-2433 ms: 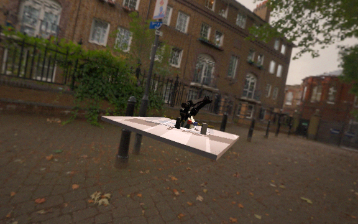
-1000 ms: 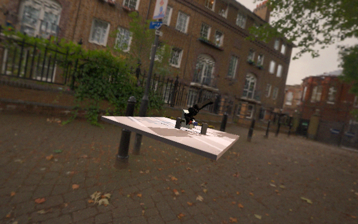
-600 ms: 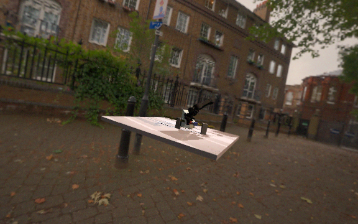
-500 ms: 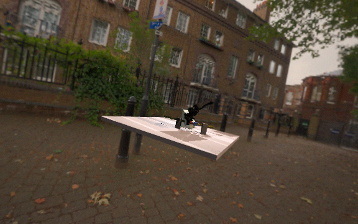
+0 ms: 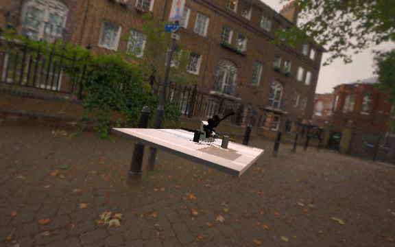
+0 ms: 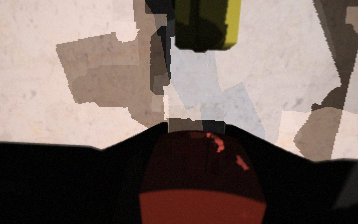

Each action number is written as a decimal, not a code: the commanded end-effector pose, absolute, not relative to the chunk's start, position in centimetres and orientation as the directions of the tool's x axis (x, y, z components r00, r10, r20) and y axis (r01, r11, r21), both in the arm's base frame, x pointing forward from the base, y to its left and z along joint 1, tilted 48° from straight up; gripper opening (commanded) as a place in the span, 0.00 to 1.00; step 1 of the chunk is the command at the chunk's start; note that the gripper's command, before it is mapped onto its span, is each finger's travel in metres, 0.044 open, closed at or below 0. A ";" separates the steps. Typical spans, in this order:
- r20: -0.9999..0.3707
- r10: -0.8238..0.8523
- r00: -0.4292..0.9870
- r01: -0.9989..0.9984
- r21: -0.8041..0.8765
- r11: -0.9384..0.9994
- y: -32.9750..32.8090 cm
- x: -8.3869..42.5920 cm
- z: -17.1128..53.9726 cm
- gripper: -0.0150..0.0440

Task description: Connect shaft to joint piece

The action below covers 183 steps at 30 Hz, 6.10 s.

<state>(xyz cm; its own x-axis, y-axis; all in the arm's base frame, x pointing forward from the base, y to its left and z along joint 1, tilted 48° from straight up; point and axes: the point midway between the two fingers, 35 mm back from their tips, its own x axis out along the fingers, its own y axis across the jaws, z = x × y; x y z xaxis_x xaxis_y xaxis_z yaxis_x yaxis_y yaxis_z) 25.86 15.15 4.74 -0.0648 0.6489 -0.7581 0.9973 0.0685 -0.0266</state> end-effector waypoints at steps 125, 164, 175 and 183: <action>-0.679 0.731 -0.064 0.998 -0.024 0.065 15.6 25.8 4.4 0.68; -0.751 0.656 -0.074 0.937 0.173 0.305 11.5 26.6 7.9 1.00; -0.736 0.673 -0.080 0.747 0.402 0.529 9.0 27.1 9.9 1.00; -0.720 0.689 -0.081 0.543 0.548 0.636 7.2 27.2 11.5 1.00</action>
